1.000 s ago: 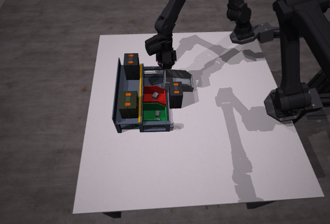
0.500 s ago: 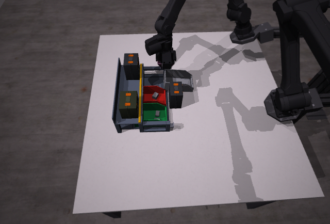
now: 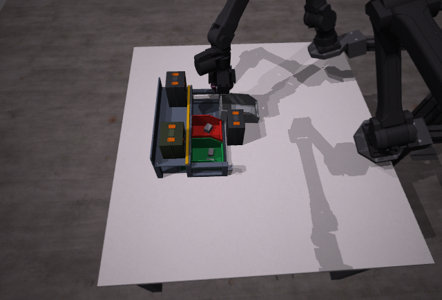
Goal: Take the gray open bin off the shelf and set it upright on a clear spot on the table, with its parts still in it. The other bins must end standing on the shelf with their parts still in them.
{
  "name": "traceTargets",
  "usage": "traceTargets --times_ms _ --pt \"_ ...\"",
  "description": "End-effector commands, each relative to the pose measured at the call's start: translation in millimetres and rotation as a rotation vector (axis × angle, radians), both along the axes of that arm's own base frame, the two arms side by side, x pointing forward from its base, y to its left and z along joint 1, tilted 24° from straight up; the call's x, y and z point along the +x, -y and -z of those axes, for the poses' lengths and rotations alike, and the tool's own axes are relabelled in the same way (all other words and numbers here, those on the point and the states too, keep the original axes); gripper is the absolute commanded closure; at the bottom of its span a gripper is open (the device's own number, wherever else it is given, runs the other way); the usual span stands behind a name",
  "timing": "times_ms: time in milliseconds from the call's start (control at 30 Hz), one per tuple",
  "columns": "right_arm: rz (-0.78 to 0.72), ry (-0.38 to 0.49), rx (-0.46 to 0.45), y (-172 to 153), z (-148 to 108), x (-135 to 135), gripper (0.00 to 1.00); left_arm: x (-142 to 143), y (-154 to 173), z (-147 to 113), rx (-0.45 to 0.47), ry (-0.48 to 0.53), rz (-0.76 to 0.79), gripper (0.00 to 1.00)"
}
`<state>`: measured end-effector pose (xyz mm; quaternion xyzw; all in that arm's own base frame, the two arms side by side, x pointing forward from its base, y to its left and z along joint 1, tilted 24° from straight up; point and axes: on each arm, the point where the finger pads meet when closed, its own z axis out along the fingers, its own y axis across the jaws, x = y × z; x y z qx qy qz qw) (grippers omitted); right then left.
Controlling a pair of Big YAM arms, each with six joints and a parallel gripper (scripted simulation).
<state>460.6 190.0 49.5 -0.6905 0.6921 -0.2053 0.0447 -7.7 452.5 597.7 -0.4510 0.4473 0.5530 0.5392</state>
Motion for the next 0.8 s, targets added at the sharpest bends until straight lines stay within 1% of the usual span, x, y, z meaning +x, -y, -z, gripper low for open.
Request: traceTargets --times_ms 0,100,167,267,333,367,567,767 --pt "0.005 -0.006 -0.004 5.6 14.0 8.0 0.57 -5.5 6.4 -12.7 0.037 0.007 -0.012 0.0" --pt "0.005 -0.013 -0.007 8.3 20.7 6.5 0.57 -5.5 6.4 -12.7 0.037 0.007 -0.012 0.0" --pt "0.005 -0.004 -0.002 6.8 19.9 11.6 0.57 -5.5 6.4 -12.7 0.037 0.007 -0.012 0.0" --pt "0.004 -0.012 -0.007 9.5 27.2 8.9 0.57 -5.5 6.4 -12.7 0.037 0.007 -0.012 0.0" --pt "0.004 -0.012 -0.007 9.5 27.2 8.9 0.57 -5.5 6.4 -12.7 0.037 0.007 -0.012 0.0" --pt "0.0 0.007 0.004 1.1 21.6 15.7 0.57 -5.5 6.4 -12.7 0.037 0.007 -0.012 0.0" --pt "0.006 -0.006 -0.004 10.6 32.9 14.5 0.57 -5.5 6.4 -12.7 0.037 0.007 -0.012 0.0" --pt "0.002 -0.005 -0.003 8.9 37.1 15.3 0.57 -5.5 6.4 -12.7 0.037 0.007 -0.012 0.0"
